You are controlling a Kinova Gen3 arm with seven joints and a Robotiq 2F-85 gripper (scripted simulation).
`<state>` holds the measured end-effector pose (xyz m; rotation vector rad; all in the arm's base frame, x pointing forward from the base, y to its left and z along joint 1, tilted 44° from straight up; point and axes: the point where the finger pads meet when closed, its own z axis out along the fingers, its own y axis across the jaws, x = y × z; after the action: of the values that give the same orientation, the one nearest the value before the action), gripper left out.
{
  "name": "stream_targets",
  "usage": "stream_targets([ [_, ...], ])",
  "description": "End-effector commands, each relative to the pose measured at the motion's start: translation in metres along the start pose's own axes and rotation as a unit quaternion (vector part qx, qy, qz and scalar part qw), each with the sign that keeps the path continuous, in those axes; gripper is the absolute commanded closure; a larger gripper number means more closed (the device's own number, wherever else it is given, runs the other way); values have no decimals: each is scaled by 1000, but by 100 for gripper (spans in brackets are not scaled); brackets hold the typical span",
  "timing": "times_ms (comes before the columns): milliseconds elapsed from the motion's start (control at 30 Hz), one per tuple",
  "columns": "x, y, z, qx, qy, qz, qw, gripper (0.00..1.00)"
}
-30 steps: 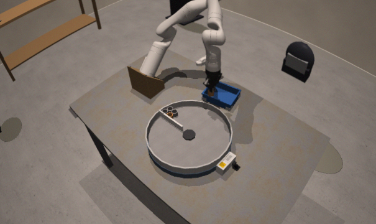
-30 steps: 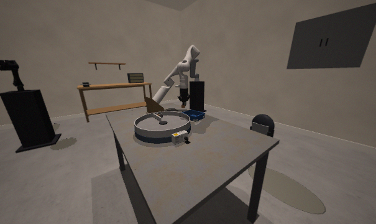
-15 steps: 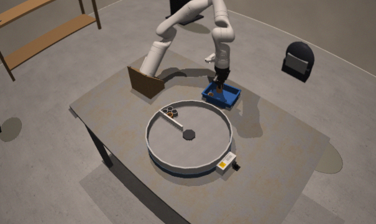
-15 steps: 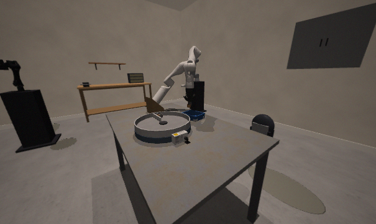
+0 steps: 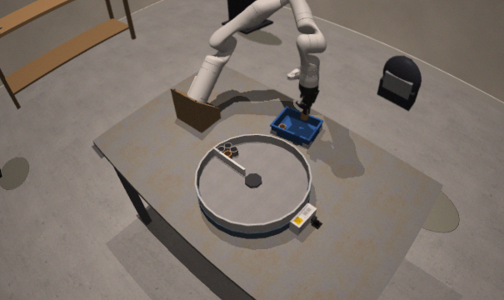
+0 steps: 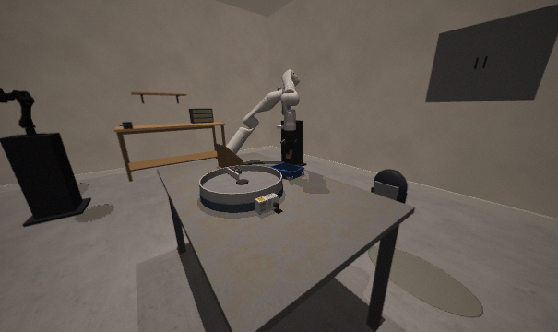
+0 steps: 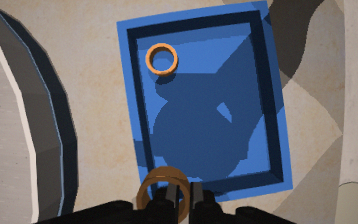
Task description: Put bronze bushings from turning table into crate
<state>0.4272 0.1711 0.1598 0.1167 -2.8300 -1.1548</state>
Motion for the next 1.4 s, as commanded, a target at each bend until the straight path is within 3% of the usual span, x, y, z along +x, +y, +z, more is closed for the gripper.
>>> stream_targets([
  [0, -1, 5, -1, 2, -1, -6, 1000, 100],
  [233, -1, 5, -1, 2, -1, -6, 1000, 100],
  [400, -1, 5, 23, 2, -2, -7, 1000, 100],
  [800, -1, 5, 23, 2, -2, -7, 1000, 100],
  [967, -1, 6, 46, 2, -2, -8, 1000, 100],
  [1367, -1, 6, 46, 2, -2, -8, 1000, 100],
])
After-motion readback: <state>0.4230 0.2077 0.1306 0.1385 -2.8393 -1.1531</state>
